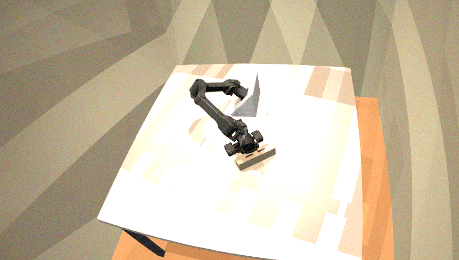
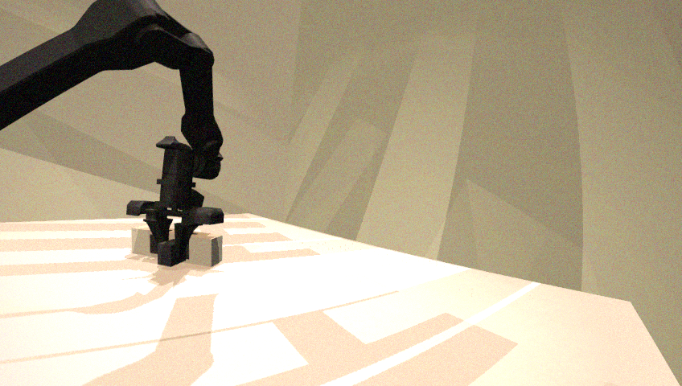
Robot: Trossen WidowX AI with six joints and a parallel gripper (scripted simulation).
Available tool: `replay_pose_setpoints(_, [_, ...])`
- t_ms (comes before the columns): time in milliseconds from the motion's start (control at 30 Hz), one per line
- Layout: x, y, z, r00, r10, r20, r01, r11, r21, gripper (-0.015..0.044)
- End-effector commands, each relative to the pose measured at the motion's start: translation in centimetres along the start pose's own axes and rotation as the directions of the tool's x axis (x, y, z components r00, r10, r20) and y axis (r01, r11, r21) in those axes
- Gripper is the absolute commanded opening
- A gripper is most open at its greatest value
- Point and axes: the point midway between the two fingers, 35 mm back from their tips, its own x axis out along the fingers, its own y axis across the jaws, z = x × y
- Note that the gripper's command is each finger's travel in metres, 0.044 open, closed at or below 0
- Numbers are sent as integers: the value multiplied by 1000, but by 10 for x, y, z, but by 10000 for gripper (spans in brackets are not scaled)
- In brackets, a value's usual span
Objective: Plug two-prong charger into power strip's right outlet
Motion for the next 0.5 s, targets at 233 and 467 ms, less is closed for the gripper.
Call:
replay_pose_setpoints(233, [-2,-2,10,1000,-1,14,0,1000,16,0])
replay_pose_setpoints(467, [-2,-2,12,1000,-1,14,0,1000,16,0])
